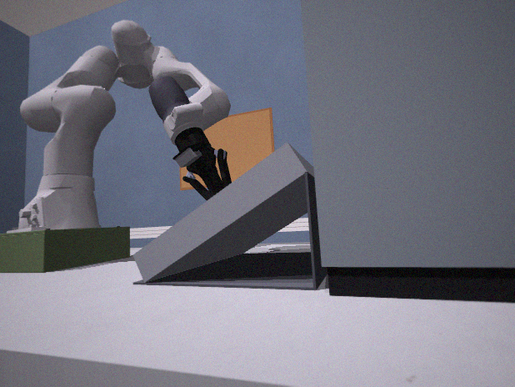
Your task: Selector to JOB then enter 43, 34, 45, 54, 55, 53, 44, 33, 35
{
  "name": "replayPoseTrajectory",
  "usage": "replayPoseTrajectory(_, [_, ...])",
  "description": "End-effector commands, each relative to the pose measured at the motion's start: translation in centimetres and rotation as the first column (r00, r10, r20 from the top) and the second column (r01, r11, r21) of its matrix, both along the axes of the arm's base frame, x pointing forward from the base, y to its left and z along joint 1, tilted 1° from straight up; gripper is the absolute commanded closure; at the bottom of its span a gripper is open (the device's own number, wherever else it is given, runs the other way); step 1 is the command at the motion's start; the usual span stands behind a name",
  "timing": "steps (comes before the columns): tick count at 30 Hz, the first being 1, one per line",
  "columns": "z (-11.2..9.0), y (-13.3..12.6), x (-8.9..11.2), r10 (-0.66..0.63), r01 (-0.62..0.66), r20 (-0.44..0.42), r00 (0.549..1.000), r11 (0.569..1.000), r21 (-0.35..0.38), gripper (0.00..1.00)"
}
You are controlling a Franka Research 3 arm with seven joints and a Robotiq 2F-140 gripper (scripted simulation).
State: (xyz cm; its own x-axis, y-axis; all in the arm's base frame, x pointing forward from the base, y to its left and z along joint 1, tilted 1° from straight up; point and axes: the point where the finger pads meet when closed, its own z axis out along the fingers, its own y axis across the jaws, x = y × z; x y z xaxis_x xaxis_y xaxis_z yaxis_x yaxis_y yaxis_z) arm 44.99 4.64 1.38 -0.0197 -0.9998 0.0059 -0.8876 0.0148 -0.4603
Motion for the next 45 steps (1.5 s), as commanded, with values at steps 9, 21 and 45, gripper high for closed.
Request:
replayPoseTrajectory(9, [-0.1, 0.2, 0.1, 0.003, -0.003, 0.001, 1.000, 1.000, 0.005, 0.90])
replayPoseTrajectory(21, [-0.1, 0.2, 0.1, 0.003, -0.003, 0.001, 1.000, 1.000, 0.005, 0.90])
replayPoseTrajectory(45, [1.2, 0.2, -0.5, 0.003, -0.003, 0.001, 1.000, 1.000, 0.005, 0.90])
